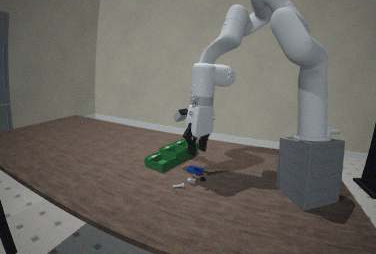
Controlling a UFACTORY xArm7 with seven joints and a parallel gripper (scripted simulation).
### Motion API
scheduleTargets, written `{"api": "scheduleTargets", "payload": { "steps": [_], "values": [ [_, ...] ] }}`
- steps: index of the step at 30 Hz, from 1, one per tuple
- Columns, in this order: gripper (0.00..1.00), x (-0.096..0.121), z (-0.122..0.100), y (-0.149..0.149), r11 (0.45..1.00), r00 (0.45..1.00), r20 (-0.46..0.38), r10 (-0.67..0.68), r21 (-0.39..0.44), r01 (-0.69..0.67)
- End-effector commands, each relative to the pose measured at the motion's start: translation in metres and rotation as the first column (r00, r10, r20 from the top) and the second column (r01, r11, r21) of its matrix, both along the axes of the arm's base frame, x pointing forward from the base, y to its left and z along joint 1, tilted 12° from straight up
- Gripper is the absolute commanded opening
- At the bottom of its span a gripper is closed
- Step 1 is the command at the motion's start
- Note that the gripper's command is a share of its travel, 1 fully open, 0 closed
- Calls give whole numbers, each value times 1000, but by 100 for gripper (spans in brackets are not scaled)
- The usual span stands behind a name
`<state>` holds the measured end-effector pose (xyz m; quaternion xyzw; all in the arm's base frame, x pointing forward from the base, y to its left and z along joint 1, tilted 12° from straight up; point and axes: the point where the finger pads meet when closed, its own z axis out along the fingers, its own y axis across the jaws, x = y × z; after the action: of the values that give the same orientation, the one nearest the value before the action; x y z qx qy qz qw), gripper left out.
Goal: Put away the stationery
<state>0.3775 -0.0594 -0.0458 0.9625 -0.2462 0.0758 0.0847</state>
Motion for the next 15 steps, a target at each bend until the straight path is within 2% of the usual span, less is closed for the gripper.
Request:
{"api": "scheduleTargets", "payload": {
  "steps": [1,8,15],
  "values": [
    [56,1,1,0,988,988,-38,152,-5,-152],
    [56,1,1,0,937,933,-93,347,-1,-348],
    [56,1,1,0,937,933,-93,347,-1,-348]
  ]
}}
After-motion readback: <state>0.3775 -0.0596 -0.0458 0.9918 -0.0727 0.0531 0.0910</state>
